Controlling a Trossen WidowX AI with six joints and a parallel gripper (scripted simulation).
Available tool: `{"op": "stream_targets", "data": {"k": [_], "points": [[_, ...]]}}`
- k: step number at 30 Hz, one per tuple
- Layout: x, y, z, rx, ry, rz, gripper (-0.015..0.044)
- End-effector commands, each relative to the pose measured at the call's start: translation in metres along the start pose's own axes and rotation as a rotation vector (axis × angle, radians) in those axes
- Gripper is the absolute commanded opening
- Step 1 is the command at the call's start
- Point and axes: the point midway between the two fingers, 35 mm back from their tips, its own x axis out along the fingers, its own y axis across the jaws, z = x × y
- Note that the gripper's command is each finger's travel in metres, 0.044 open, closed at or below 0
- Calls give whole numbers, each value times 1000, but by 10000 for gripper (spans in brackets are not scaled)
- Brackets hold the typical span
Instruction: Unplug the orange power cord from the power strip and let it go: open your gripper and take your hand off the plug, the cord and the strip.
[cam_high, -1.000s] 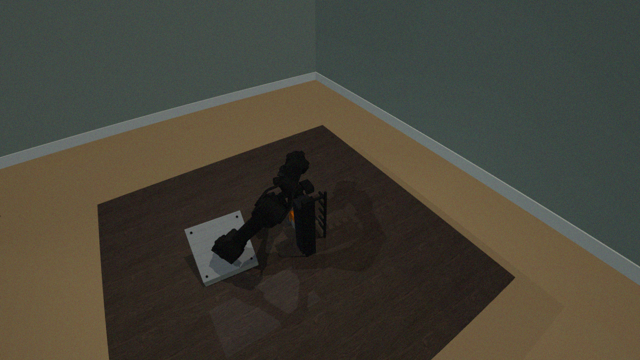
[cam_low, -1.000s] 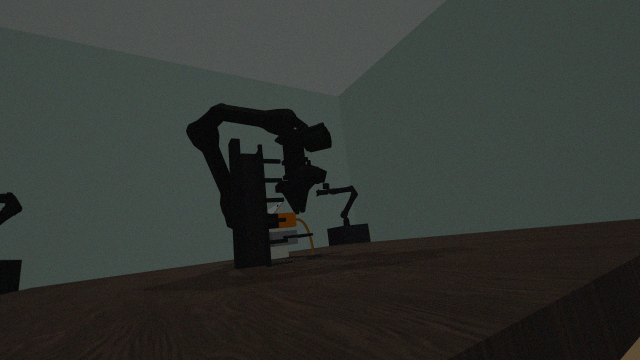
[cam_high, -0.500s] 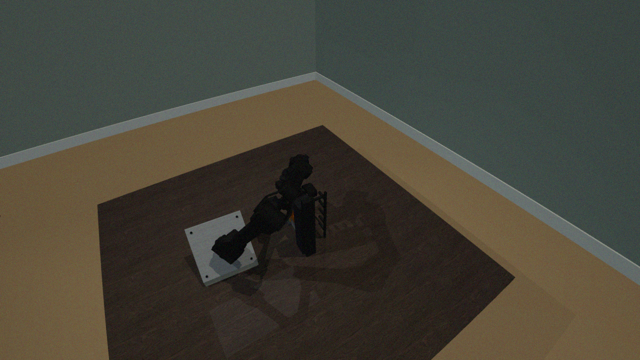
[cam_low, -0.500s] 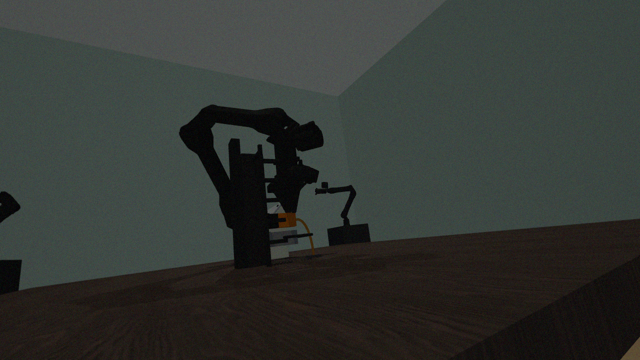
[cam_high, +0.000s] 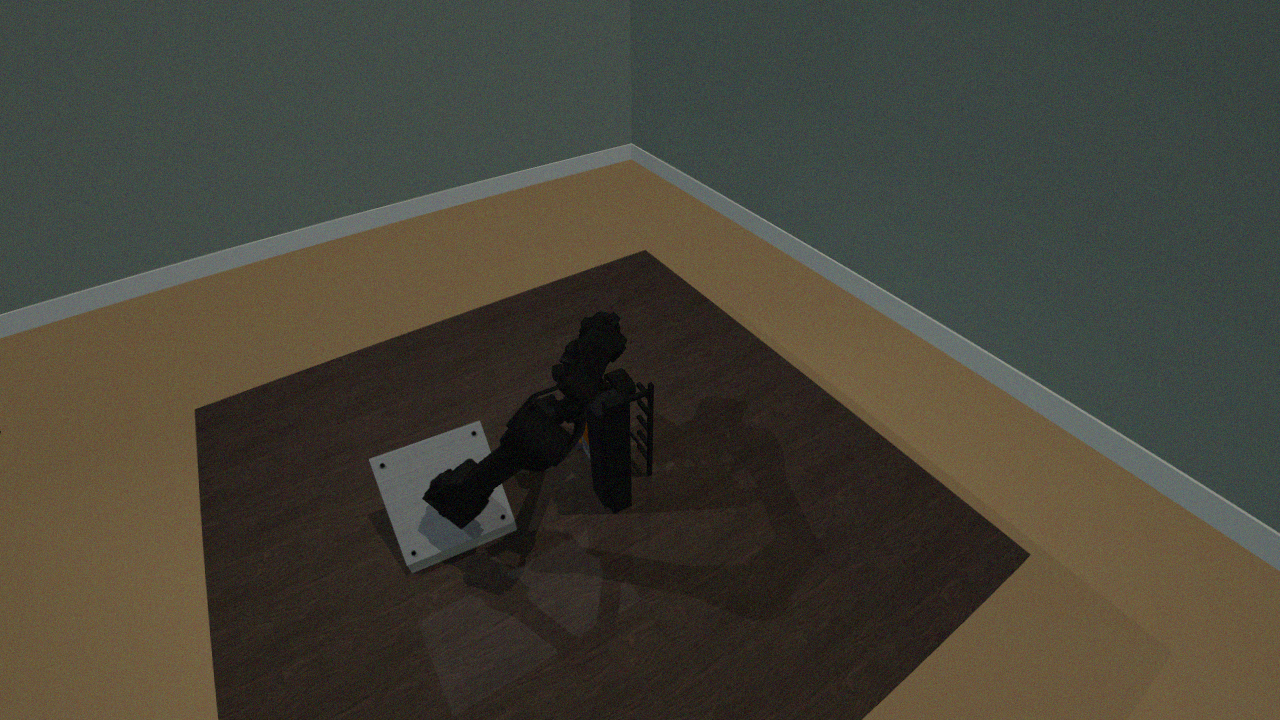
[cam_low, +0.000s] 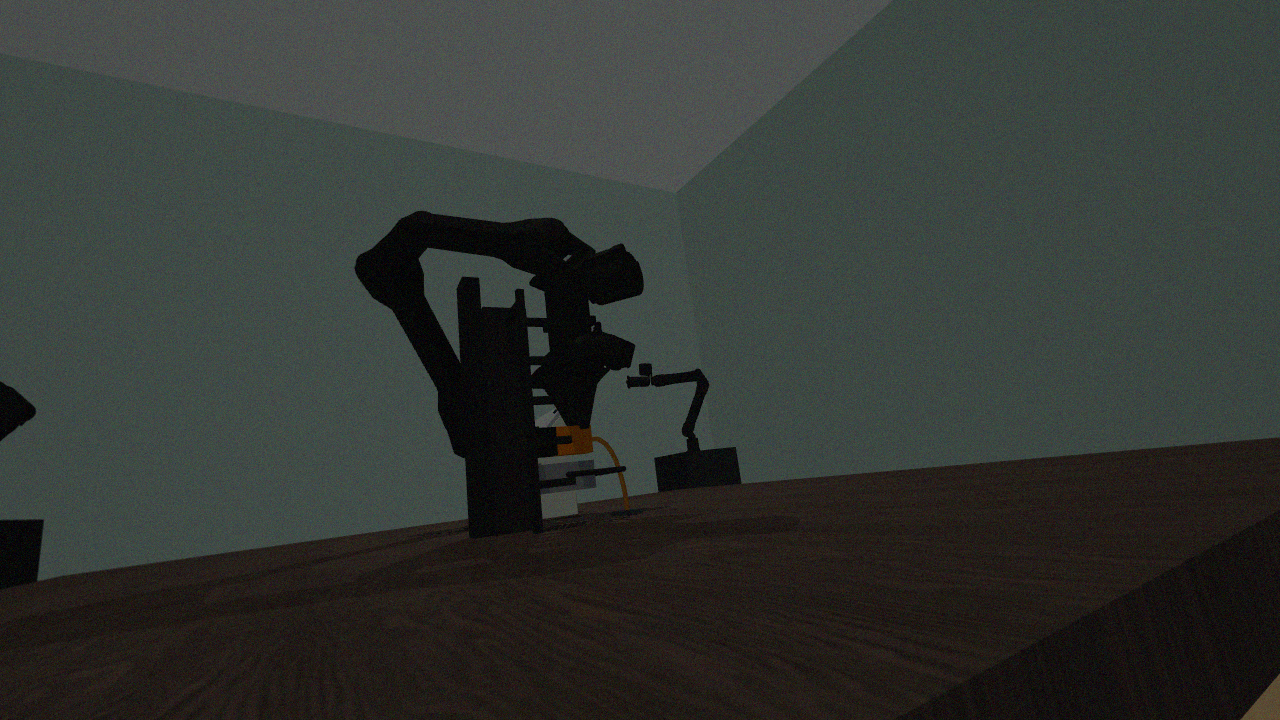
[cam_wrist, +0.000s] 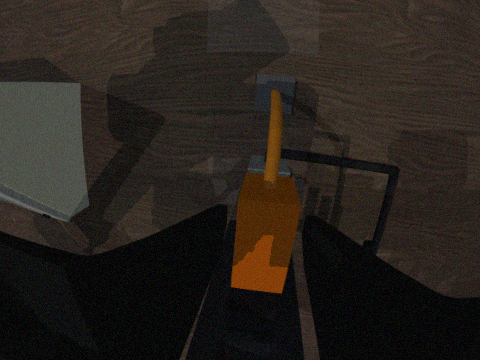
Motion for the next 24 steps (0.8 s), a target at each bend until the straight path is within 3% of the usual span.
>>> {"op": "stream_targets", "data": {"k": [1, 4, 8, 16, 24], "points": [[6, 0, -2, -3, 3, -4, 160], [7, 0, -2, -3, 3, -4, 160], [4, 0, -1, 1, 0, 1, 55], [4, 0, -1, 1, 0, 1, 2], [4, -1, 8, 0, -1, 0, 0]]}}
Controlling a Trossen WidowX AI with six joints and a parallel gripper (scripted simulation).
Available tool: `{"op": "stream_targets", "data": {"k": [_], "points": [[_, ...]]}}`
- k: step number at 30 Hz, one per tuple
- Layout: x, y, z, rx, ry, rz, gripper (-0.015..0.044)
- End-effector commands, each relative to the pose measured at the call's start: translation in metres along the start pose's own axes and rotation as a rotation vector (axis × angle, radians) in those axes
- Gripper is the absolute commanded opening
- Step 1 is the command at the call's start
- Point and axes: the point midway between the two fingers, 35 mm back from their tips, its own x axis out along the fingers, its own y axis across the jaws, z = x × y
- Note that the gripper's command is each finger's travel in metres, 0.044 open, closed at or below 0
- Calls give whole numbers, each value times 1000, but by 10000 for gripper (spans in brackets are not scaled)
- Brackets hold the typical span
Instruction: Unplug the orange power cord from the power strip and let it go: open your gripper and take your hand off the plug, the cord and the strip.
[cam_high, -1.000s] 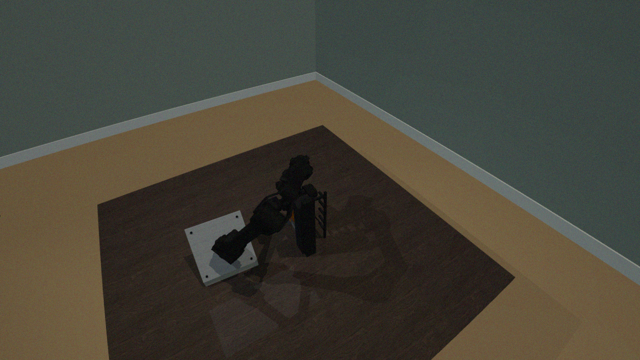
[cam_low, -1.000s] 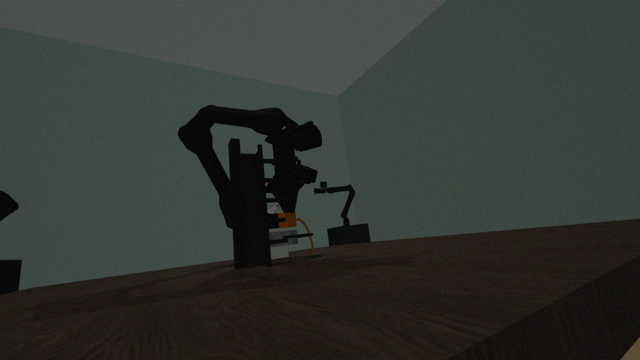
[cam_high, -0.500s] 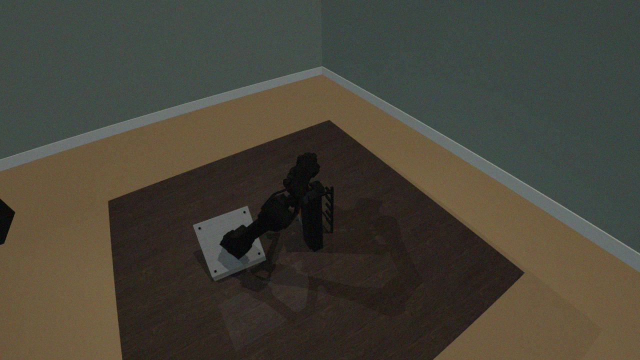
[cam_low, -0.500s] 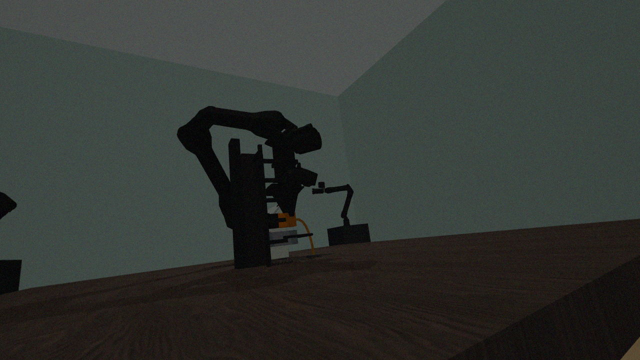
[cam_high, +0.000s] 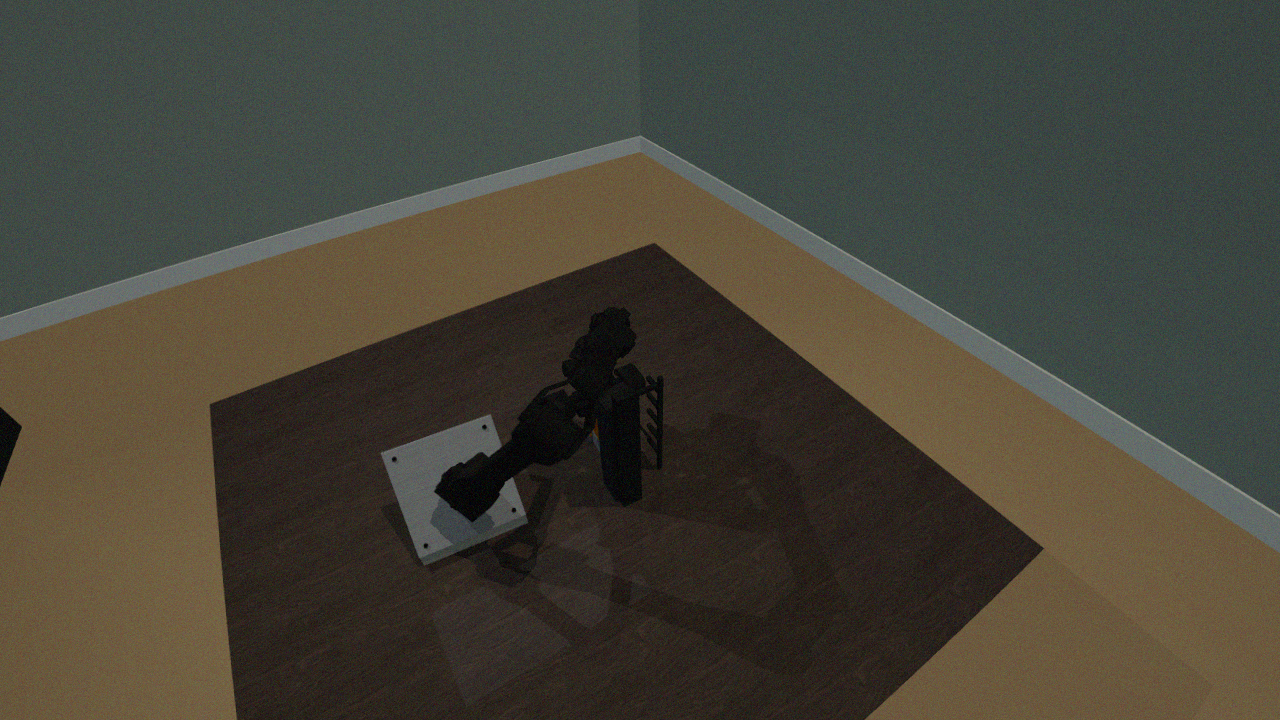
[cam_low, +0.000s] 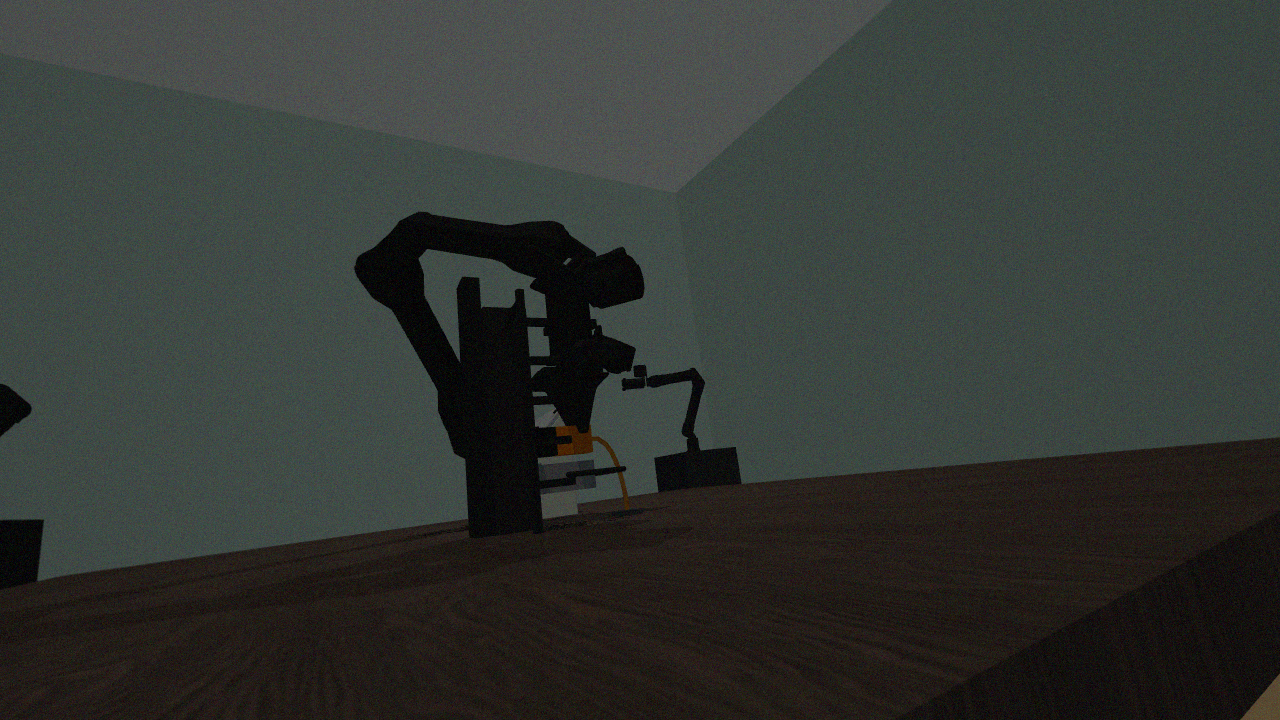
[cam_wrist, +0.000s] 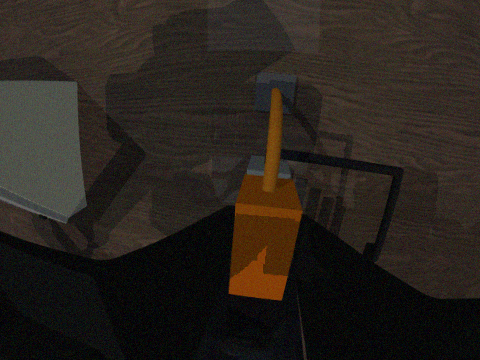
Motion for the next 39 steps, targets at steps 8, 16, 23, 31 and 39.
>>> {"op": "stream_targets", "data": {"k": [8, 16, 23, 31, 39], "points": [[-1, -1, 21, 0, -6, -2, 0], [-2, -1, 35, 0, -6, -4, 0], [-4, 0, 46, -1, -7, -4, 0], [-5, 1, 46, -2, -3, -6, 79], [-5, 1, 46, -2, -3, -6, 289]]}}
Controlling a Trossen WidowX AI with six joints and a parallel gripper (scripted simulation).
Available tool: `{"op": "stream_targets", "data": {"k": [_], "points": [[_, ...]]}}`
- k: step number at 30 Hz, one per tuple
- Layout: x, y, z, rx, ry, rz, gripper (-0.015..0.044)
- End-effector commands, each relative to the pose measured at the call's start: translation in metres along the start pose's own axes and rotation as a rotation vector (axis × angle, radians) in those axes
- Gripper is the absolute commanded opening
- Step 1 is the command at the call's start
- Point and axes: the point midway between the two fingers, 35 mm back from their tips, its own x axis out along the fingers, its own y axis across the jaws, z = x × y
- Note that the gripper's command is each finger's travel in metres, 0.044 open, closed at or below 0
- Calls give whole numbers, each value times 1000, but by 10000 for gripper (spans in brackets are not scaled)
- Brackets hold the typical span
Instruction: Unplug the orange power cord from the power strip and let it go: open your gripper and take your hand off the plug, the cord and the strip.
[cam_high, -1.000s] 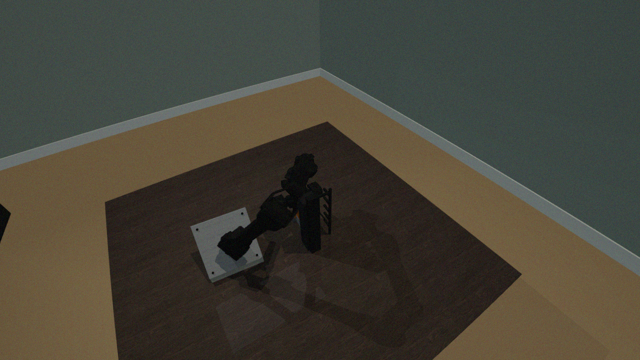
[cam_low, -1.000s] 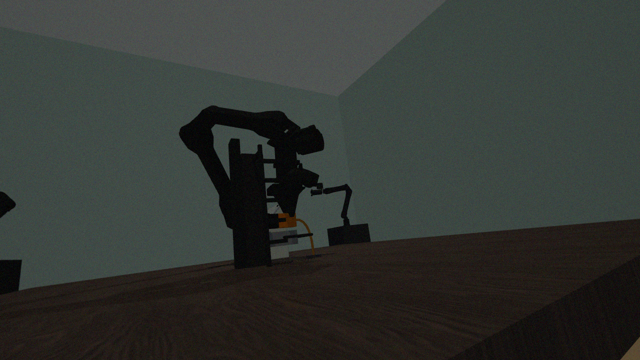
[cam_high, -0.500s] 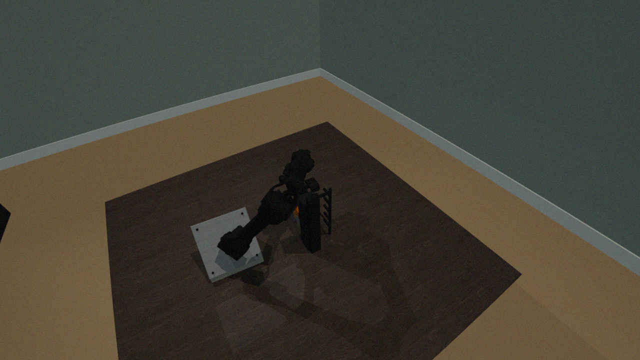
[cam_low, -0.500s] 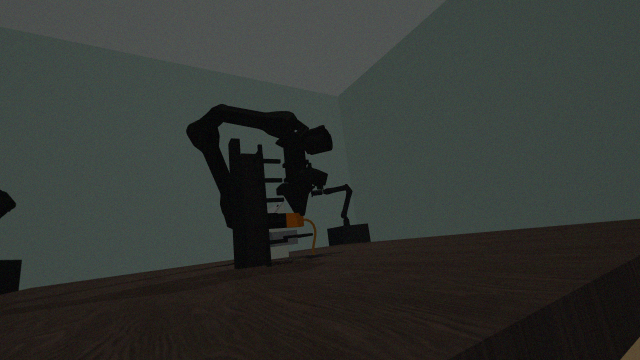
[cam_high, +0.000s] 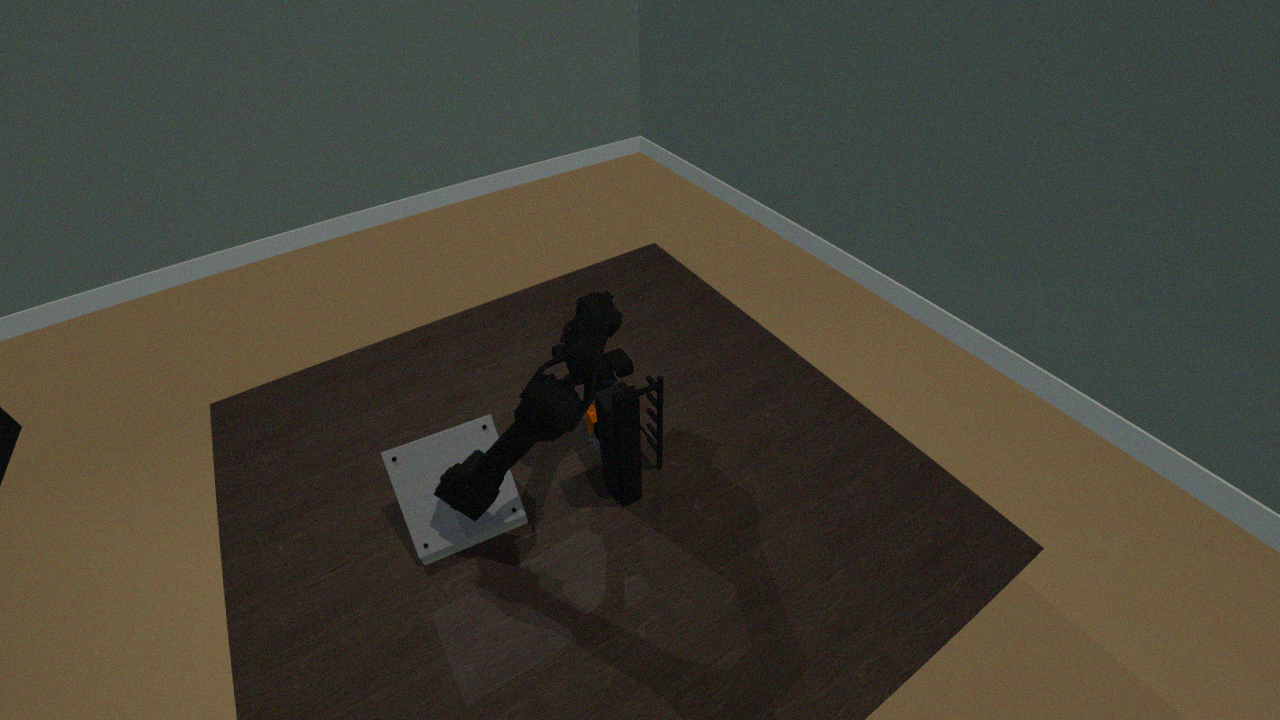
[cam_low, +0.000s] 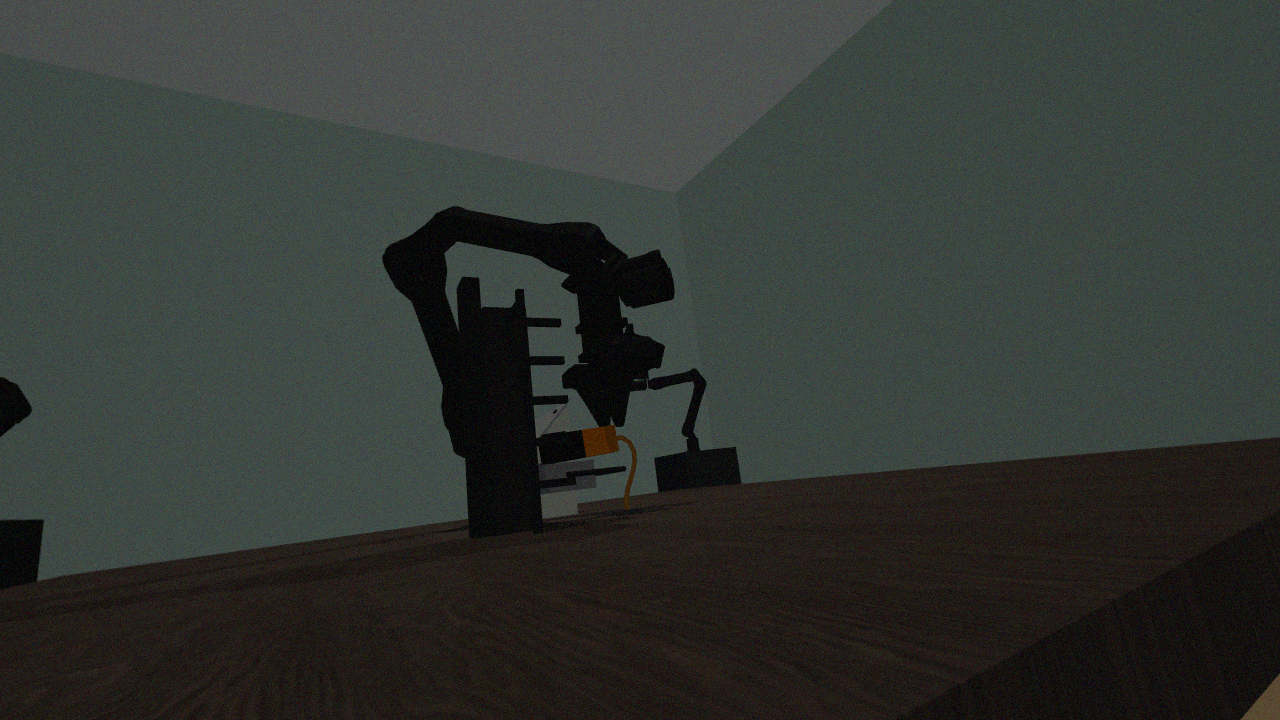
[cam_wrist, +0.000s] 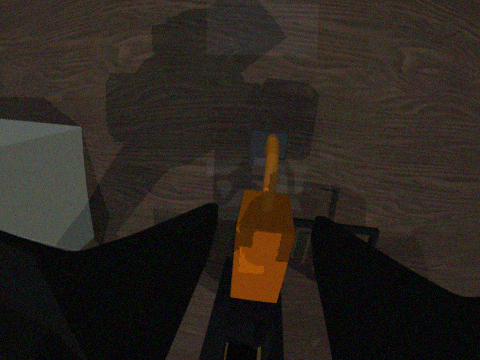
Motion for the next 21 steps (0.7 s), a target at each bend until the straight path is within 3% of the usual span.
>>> {"op": "stream_targets", "data": {"k": [1, 6, 10, 21], "points": [[0, 0, -1, 4, 0, 0, 315], [-6, -2, 21, 4, -3, -1, 440], [-13, 0, 57, 4, -4, -1, 440], [-13, 0, 59, 4, -4, -1, 440]]}}
